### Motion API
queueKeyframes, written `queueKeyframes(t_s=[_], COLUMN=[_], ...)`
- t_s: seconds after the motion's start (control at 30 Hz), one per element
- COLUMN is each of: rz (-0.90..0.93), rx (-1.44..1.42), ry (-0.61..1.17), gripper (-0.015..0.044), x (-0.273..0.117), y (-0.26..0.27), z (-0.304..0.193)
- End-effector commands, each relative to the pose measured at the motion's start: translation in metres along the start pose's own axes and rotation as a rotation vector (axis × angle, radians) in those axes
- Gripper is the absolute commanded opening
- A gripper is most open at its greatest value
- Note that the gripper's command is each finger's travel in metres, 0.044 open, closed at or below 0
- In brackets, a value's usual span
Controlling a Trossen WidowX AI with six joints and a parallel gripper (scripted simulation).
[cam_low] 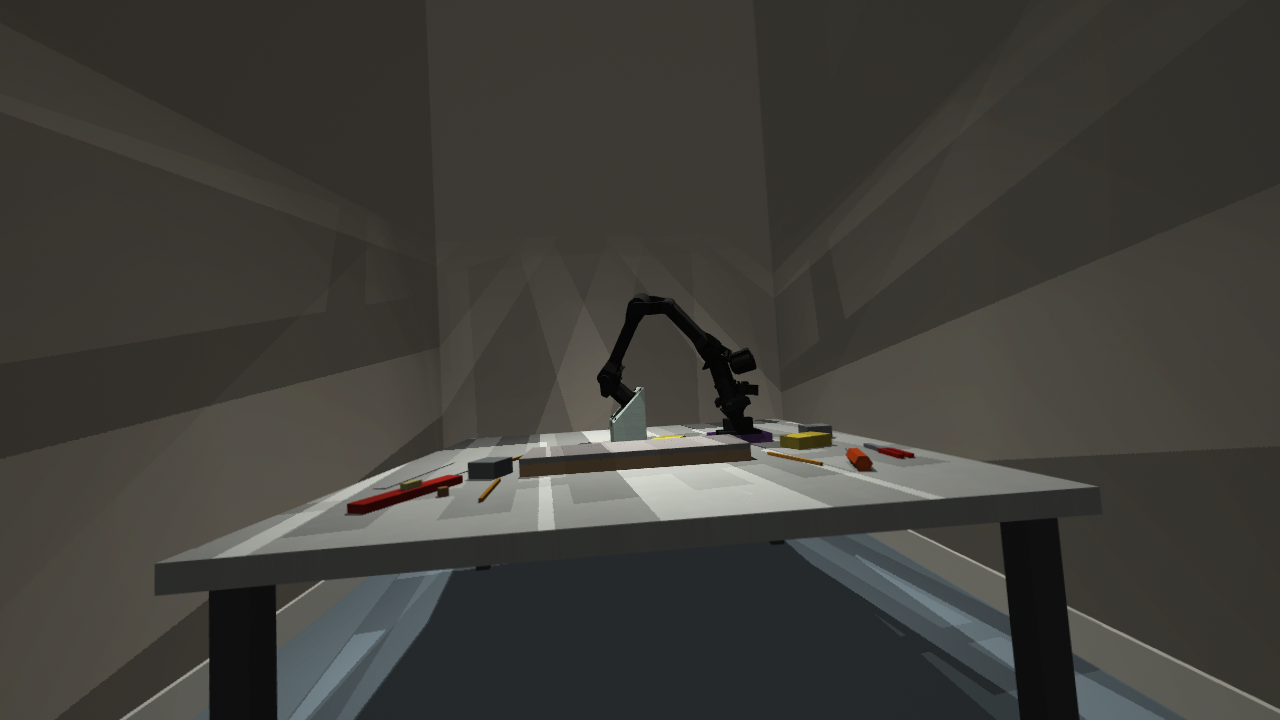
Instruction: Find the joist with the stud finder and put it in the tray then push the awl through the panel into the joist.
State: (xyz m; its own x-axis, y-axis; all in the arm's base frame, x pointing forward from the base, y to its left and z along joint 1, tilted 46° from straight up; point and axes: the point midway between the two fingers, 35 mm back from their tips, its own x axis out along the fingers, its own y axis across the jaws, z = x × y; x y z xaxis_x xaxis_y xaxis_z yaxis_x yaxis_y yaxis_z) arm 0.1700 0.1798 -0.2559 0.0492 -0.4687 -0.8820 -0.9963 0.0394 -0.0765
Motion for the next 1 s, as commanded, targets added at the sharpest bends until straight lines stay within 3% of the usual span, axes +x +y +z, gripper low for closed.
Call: queueKeyframes(t_s=[0.0,0.1,0.5,0.67,0.8,0.9,0.97], rz=[-0.005,-0.005,0.001,0.002,0.004,-0.001,-0.002], rx=[-0.004,-0.004,0.0,-0.001,-0.003,0.011,0.168], ry=[0.001,0.001,0.002,-0.001,-0.001,0.0,-0.016], gripper=[0.0,0.0,0.0315,0.044,0.044,0.044,0.044], x=[0.005,0.007,0.006,-0.03,-0.084,-0.074,-0.086], y=[0.0,0.0,0.0,-0.001,0.002,-0.001,-0.019], z=[-0.002,-0.003,-0.002,0.012,0.025,0.02,0.008])
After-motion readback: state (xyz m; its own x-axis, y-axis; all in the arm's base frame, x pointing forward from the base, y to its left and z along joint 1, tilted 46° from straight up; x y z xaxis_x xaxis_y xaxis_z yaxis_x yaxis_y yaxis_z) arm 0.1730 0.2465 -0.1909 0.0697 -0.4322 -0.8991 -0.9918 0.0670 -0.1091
